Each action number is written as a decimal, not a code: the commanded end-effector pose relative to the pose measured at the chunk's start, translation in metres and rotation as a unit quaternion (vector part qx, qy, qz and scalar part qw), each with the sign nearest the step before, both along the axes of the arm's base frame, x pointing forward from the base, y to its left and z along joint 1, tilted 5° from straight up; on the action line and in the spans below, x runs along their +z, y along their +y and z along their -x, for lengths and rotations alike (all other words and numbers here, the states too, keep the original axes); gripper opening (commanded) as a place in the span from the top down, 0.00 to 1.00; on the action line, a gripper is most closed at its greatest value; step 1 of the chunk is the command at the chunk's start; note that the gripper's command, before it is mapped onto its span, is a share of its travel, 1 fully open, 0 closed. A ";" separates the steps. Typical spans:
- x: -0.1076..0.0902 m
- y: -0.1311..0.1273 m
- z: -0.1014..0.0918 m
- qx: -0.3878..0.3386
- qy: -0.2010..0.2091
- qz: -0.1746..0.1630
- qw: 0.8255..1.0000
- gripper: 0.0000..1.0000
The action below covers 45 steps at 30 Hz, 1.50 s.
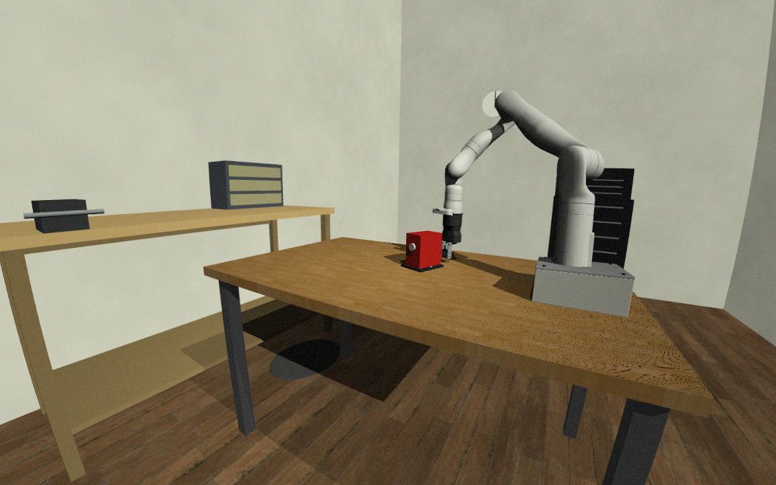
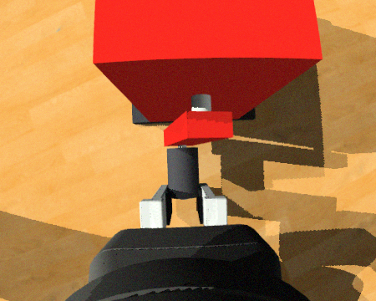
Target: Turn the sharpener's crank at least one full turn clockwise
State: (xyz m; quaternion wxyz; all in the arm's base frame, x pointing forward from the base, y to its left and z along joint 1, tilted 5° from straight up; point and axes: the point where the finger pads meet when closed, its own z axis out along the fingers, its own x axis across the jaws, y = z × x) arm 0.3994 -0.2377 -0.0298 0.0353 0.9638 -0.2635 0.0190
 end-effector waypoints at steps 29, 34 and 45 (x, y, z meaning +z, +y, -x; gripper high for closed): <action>0.038 0.021 0.031 0.002 0.001 0.001 1.000 1.00; 0.048 0.022 0.031 0.003 0.001 0.001 1.000 1.00; 0.058 0.021 0.029 0.002 0.000 0.002 1.000 1.00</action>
